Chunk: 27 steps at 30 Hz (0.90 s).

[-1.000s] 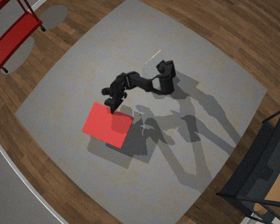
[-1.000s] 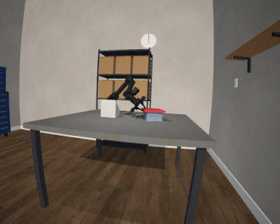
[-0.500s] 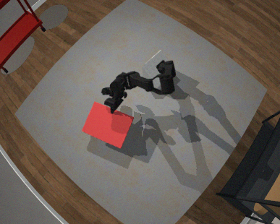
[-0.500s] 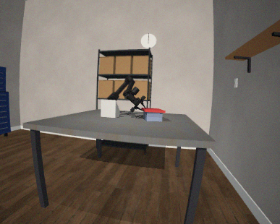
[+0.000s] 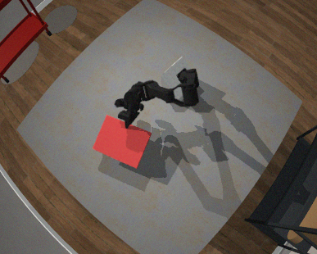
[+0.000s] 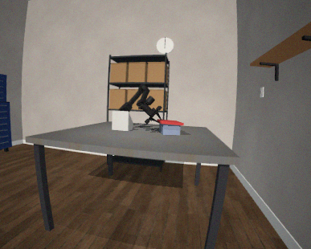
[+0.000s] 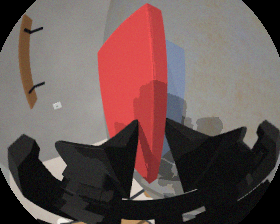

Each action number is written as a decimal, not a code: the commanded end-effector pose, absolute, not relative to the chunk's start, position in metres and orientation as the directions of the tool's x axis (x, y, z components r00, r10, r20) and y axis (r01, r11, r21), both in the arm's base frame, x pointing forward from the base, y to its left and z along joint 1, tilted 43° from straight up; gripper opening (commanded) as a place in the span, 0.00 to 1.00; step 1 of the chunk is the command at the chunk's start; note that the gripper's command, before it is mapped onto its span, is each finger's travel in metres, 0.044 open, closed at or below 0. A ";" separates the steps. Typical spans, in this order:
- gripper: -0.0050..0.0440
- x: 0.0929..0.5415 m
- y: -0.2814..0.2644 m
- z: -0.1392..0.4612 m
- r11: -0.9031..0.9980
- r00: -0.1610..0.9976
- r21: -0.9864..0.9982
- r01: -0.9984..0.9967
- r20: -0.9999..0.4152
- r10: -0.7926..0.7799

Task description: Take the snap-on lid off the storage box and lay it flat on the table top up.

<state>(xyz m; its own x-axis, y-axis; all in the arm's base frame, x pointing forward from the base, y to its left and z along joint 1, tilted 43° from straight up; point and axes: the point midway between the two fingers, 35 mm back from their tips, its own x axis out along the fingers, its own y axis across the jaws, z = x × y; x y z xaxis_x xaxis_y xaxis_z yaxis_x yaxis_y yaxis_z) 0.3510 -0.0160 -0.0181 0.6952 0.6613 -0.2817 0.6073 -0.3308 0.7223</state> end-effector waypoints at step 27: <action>0.00 0.351 -0.020 -0.014 -0.329 0.694 0.722 0.608 -0.283 0.662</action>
